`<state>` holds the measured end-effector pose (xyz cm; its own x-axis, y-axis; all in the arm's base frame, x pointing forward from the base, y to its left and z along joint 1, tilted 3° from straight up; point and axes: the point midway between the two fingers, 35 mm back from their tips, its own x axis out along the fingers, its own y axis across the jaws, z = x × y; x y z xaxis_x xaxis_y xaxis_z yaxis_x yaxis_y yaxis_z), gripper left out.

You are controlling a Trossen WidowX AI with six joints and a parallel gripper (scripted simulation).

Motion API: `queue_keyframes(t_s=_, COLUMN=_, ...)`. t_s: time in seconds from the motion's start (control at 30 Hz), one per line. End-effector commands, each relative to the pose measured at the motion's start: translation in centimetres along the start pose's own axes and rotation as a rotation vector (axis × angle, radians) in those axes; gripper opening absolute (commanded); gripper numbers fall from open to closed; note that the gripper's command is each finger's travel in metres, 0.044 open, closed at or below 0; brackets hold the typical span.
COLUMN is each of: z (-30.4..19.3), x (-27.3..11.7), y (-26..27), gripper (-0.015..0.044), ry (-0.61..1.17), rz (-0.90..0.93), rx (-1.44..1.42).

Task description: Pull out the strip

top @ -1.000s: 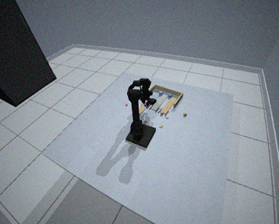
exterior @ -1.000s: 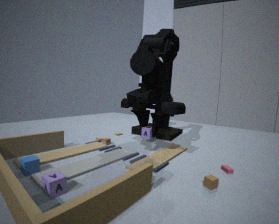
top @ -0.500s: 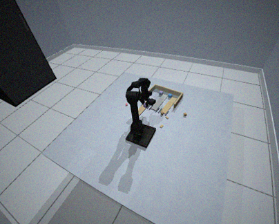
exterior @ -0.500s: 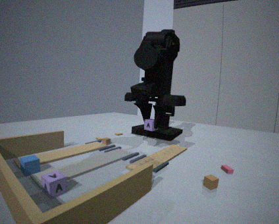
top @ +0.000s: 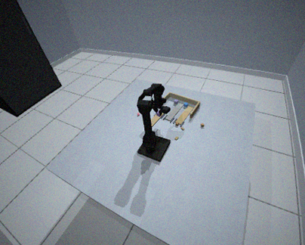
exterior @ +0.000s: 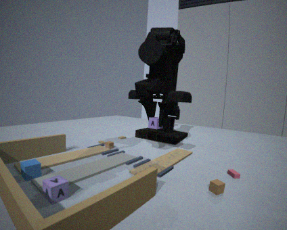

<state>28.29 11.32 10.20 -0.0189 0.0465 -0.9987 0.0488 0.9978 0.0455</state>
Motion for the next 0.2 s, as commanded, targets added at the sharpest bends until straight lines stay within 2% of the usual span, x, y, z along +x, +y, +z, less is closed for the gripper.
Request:
queue_keyframes(t_s=0.0, z=0.04, x=-0.08, y=-0.04, gripper=0.0, ry=-0.002, rz=-0.002, rx=-0.005)
queue_keyframes(t_s=0.17, z=0.04, x=-0.08, y=-0.04, gripper=0.0, ry=-0.002, rz=-0.002, rx=-0.005)
